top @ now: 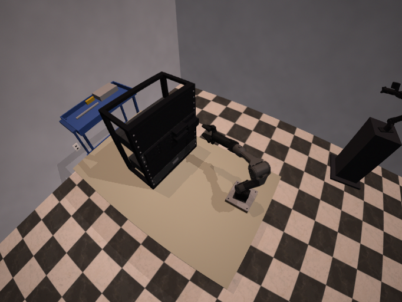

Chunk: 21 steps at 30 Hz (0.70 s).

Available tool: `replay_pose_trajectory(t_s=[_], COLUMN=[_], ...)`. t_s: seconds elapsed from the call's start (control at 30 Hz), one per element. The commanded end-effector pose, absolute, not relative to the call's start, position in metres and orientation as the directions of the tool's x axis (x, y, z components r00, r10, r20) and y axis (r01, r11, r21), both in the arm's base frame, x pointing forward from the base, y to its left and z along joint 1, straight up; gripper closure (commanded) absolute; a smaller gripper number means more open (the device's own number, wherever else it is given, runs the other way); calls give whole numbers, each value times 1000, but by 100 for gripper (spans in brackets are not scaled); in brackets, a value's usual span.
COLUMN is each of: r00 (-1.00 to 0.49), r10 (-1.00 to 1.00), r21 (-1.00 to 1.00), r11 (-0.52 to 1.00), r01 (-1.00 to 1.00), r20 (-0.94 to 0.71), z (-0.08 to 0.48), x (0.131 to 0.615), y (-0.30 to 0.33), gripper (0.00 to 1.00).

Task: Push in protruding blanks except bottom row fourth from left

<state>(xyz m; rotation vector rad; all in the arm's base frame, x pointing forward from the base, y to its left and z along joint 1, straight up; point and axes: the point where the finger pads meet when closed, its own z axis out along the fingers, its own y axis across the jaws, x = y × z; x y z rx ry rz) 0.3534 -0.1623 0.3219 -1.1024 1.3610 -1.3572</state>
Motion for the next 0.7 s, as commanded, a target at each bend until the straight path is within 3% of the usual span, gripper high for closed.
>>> replay_pose_trajectory(t_s=[0.0,0.67], r00=[-205,-205], r10=[-979,-979], r21=[-1000,-1000], r11=[2,2], r01=[2,2], r20=[-2,-2], z=[324,326], x=[366,381], y=[-170,-181], gripper=[0,0])
